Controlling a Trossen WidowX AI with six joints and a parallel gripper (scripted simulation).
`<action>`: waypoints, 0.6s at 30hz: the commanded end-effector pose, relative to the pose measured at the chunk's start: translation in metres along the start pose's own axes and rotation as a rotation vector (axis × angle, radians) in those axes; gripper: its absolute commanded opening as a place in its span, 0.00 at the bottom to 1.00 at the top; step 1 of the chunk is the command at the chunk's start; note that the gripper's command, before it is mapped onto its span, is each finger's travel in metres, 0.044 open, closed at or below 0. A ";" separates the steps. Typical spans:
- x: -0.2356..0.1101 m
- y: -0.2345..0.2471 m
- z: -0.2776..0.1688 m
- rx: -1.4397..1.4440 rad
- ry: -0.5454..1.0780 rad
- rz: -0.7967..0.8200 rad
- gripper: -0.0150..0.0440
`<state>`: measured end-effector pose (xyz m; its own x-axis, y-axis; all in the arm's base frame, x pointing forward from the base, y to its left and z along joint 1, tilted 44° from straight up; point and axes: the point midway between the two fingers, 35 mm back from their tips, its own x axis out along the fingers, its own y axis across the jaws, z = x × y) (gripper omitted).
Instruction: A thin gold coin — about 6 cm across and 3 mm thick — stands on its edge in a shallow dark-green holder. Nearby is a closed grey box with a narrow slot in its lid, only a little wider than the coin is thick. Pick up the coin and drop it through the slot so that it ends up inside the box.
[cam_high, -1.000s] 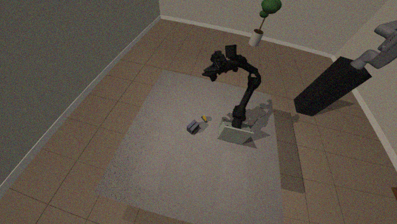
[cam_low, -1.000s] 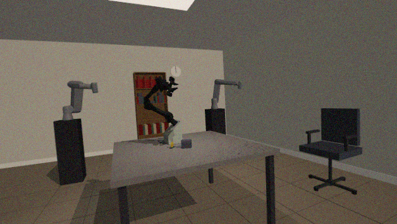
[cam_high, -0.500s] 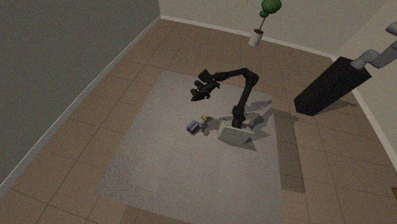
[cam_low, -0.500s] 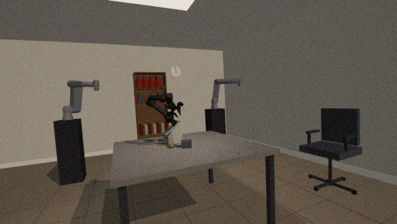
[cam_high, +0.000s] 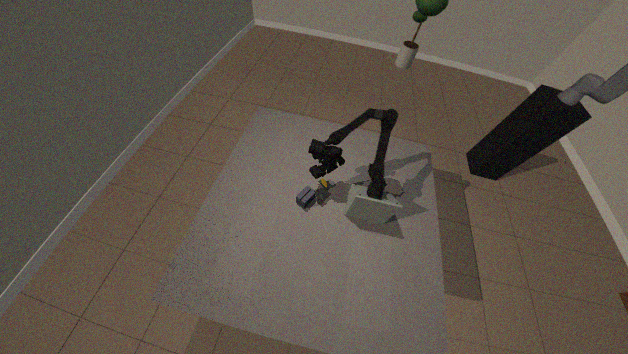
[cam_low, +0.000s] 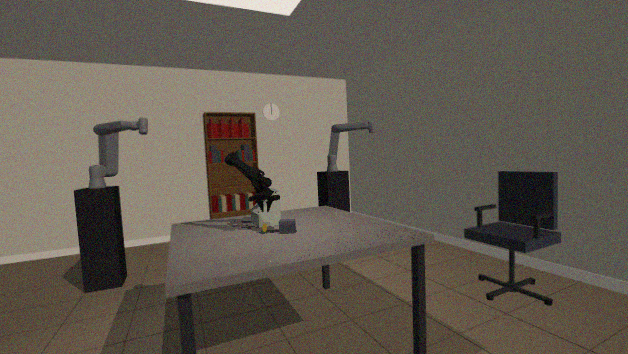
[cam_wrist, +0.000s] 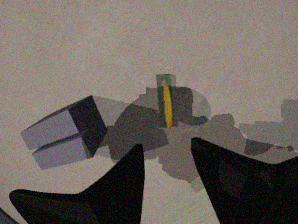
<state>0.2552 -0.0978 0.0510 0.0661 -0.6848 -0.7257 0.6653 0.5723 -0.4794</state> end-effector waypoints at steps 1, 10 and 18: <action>0.005 -0.008 -0.002 -0.004 0.006 -0.031 0.53; 0.040 -0.010 -0.002 -0.004 0.005 -0.033 0.53; 0.055 -0.012 -0.002 -0.004 0.005 -0.033 0.53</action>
<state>0.2517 -0.1389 0.0213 0.0444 -0.7053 -0.7075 0.6713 0.5455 -0.5018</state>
